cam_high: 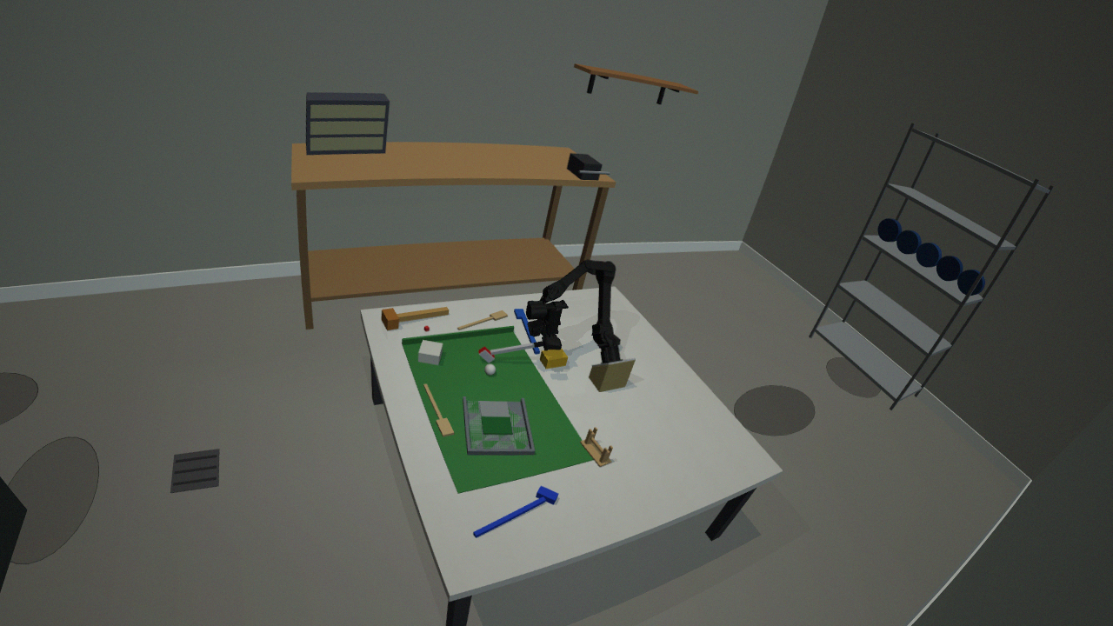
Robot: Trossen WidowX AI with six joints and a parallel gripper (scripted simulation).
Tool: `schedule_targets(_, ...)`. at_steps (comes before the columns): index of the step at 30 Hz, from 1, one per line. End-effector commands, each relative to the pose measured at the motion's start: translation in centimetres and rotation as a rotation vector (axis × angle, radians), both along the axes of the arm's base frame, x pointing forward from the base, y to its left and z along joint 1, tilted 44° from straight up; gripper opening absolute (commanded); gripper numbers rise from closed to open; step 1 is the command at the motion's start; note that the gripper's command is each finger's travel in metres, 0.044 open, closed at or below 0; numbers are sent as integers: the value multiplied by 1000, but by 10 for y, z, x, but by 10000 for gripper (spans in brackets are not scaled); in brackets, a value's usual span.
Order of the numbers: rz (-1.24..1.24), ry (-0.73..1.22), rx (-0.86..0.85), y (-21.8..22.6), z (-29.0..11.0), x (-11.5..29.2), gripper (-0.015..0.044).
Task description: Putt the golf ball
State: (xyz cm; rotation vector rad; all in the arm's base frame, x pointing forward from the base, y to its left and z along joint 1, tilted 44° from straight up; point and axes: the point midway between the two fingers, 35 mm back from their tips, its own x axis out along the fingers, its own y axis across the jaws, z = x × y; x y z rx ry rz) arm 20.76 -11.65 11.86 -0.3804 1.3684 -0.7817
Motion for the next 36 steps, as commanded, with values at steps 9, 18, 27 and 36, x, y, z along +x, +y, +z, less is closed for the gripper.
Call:
schedule_targets(9,-4,-5,-7,-15,12,-5,0)
schedule_targets(18,1,-7,14,49,-50,29,0)
schedule_targets(27,3,-9,1,84,-75,33,0)
schedule_targets(36,3,-8,4,116,-42,33,0)
